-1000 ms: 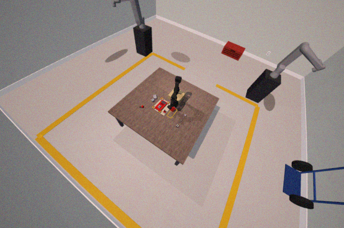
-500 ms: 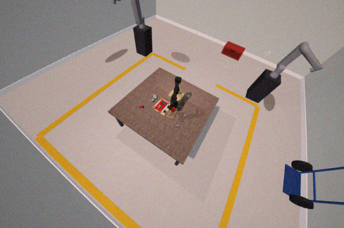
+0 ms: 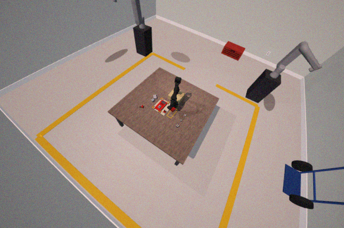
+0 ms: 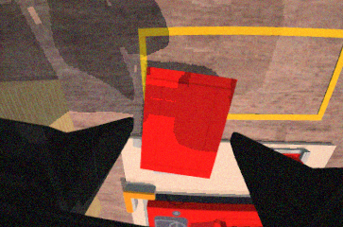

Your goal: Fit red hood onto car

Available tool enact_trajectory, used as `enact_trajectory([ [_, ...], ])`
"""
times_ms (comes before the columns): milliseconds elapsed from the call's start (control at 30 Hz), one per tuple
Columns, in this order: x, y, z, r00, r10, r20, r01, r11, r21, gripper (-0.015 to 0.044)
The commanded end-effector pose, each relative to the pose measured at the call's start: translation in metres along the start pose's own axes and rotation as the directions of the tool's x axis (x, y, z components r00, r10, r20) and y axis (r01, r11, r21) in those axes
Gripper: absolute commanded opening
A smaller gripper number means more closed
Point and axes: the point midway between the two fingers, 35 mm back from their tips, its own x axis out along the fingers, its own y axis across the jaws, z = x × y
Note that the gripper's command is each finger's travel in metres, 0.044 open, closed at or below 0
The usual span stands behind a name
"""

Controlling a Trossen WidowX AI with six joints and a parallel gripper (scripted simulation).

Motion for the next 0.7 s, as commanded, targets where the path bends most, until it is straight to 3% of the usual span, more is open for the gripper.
enact_trajectory([
  [0, 0.0022, 0.0, -0.0006, 1.0, -0.001, -0.003, 0.001, 1.0, -0.003, 0.044],
  [667, 0.0121, 0.0002, -0.0008, 1.0, 0.0, -0.003, 0.0, 1.0, -0.003, 0.044],
])
